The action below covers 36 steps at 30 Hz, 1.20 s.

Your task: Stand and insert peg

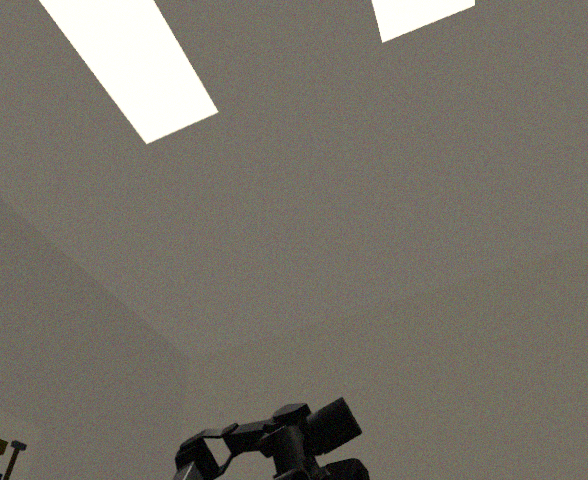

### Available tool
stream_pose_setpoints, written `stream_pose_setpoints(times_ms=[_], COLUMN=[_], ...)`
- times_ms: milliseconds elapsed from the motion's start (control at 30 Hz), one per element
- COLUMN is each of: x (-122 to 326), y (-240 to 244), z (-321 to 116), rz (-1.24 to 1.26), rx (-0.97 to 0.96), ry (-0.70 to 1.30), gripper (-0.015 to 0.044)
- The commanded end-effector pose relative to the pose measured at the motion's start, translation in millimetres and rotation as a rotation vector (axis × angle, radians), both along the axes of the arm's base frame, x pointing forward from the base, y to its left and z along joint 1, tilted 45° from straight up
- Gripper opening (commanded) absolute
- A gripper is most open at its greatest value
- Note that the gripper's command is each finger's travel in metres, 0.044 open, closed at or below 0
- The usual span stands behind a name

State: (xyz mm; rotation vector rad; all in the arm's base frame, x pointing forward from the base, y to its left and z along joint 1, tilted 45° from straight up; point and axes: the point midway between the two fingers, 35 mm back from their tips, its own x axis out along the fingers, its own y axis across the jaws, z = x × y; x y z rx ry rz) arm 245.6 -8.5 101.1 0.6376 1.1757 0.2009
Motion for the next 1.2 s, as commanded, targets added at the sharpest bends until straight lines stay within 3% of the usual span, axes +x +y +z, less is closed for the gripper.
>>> stream_pose_setpoints(times_ms=[0,1167], x=[2.0,32.4], y=[-1.5,-14.0], z=[-2.3,-1.3], rz=[0.008,0.029], rx=[-0.026,-0.221], ry=[-0.025,-0.289], gripper=[0.0,0.0])
